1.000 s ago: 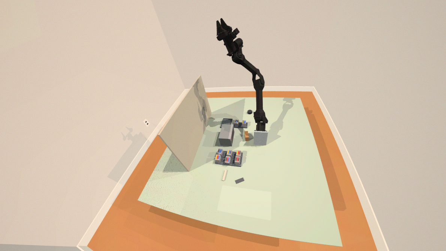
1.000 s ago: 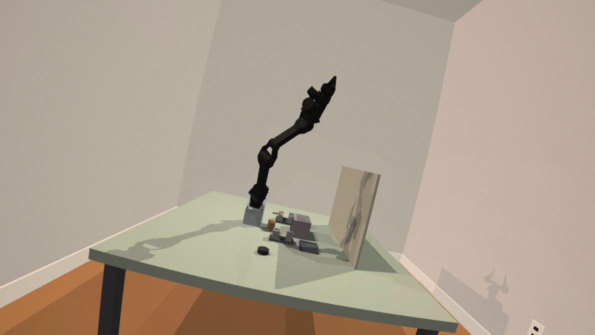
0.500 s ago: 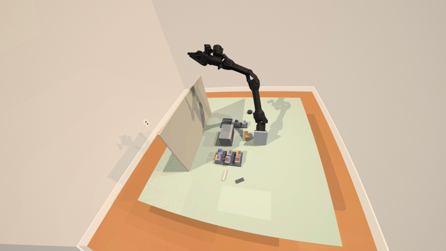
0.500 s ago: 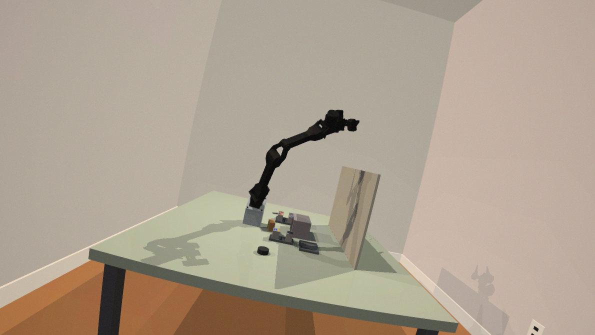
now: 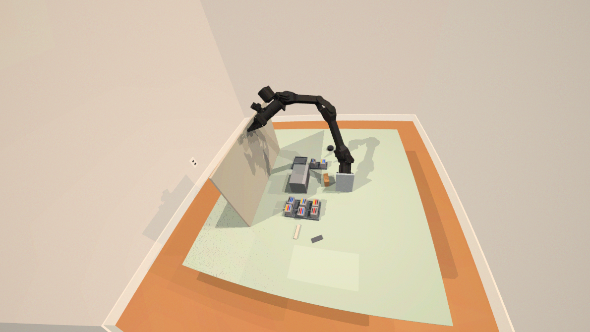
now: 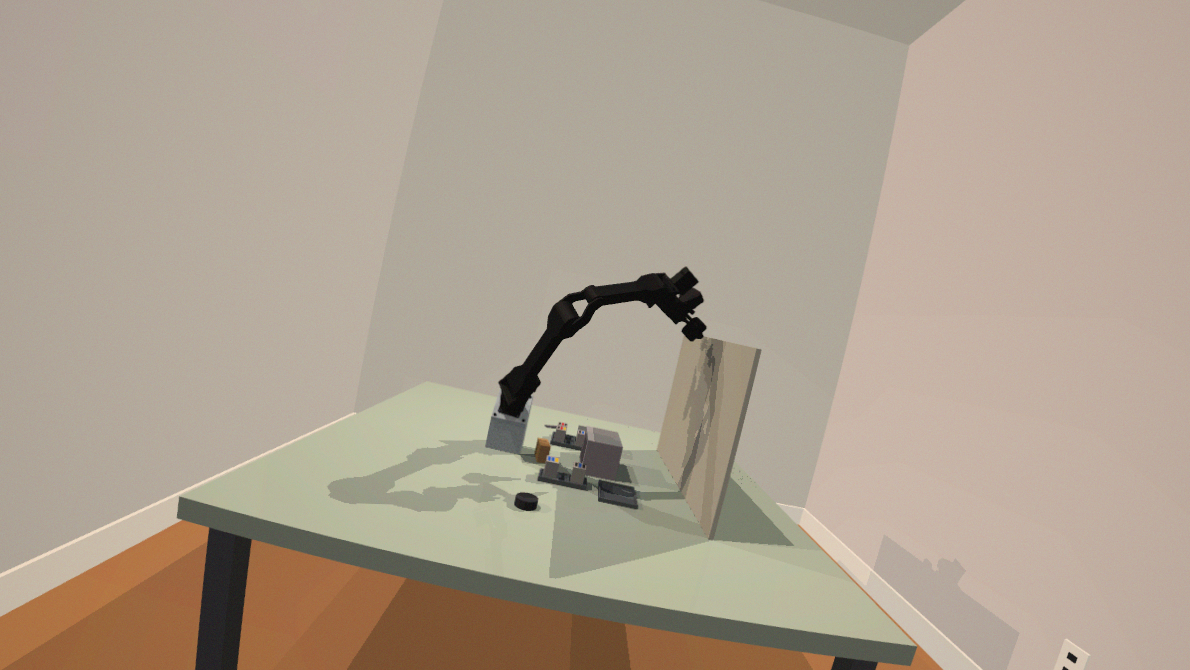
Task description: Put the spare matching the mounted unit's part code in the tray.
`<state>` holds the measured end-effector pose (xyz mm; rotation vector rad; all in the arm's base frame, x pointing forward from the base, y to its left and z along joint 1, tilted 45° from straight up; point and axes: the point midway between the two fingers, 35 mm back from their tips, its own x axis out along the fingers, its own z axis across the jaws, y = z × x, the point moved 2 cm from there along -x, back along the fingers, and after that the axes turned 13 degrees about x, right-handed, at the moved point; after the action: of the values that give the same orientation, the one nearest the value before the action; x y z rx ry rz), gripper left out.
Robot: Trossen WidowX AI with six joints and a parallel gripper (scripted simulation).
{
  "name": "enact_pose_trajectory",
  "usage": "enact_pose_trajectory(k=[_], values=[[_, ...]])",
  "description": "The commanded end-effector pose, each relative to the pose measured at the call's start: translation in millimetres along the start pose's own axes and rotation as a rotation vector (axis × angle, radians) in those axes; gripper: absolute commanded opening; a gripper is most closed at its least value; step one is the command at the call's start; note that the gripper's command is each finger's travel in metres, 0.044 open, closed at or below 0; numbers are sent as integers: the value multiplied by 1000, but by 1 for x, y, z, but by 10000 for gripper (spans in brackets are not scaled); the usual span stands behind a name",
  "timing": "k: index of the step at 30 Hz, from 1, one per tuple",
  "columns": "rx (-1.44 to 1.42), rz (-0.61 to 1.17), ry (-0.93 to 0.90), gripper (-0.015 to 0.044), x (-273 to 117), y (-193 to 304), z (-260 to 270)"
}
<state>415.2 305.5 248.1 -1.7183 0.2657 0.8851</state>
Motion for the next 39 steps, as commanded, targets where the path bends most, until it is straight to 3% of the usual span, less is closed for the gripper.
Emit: enact_pose_trajectory(k=[1,8,16,35,39], values=[[84,195,135,440,23,47,-23],[198,531,455,440,37,133,-71],[201,822,874,440,17,206,-124],[200,826,883,440,16,207,-125],[-15,922,770,440,33,230,-93]])
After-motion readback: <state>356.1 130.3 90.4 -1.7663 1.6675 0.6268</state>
